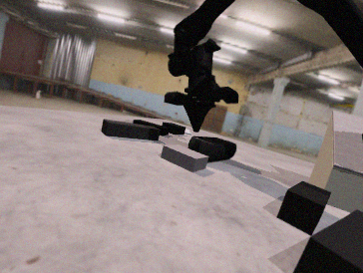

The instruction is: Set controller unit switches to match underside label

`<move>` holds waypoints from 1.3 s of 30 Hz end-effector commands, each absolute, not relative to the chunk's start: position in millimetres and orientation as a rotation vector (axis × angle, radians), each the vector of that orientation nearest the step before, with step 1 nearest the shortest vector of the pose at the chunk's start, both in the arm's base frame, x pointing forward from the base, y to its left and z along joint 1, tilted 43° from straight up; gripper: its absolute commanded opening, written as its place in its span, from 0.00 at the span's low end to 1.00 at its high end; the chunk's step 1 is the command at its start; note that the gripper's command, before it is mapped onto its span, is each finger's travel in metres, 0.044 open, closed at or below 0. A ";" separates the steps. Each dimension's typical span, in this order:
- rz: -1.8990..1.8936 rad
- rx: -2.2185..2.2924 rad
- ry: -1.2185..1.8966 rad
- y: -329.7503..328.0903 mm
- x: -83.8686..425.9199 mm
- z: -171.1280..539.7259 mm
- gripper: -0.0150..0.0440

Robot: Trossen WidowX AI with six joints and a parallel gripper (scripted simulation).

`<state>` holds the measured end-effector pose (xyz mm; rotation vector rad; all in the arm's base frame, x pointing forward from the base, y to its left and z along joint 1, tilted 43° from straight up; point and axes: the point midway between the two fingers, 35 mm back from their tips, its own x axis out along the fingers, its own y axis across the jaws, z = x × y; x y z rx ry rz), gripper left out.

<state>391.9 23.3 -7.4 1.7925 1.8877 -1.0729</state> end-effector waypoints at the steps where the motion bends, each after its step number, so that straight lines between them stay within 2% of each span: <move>1: -1.046 1.854 1.802 11.4 382.0 -9.4 0.25; 26: -0.903 2.102 1.335 -8.2 266.9 -42.2 0.25; 39: -0.895 2.113 1.312 -9.6 262.4 -45.1 0.25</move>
